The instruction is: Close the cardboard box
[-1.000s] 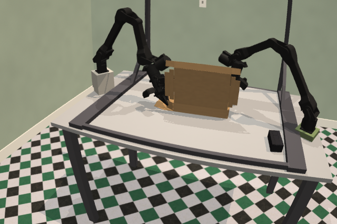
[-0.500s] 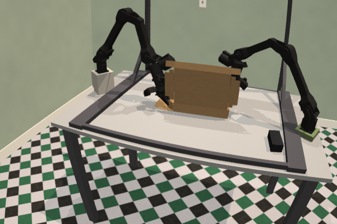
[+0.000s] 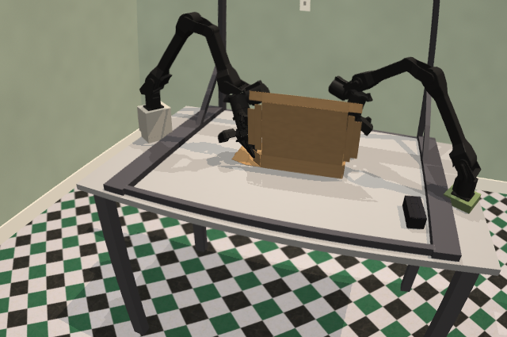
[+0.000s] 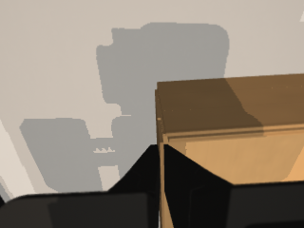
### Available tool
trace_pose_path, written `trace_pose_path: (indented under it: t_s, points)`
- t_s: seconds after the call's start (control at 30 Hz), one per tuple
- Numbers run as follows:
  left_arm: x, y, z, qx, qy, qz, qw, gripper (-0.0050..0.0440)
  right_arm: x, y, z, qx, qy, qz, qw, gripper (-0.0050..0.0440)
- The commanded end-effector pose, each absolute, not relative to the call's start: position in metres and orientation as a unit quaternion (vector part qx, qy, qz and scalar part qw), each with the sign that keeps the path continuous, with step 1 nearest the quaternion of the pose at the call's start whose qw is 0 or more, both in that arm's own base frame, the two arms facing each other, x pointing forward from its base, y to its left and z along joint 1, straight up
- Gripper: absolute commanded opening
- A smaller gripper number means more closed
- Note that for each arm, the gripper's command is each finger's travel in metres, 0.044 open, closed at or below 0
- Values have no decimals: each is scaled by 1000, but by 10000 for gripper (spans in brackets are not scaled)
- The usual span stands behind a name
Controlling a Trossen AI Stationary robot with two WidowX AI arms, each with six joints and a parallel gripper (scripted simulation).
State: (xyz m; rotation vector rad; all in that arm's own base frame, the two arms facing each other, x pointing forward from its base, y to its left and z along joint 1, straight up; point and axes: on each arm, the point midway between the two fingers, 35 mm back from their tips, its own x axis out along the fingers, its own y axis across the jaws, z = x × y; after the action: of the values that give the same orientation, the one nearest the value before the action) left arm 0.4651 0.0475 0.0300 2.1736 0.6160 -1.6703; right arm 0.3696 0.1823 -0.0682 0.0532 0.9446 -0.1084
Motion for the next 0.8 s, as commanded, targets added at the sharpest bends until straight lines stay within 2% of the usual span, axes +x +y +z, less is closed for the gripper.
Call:
trace_pose_path:
  t_s: [0.0, 0.77]
  points:
    - [470, 48, 43, 774, 212, -573, 167, 0, 377, 189, -59, 37, 446, -51, 893, 0]
    - [470, 48, 43, 774, 212, -572, 167, 0, 380, 196, -57, 68, 457, -104, 881, 0]
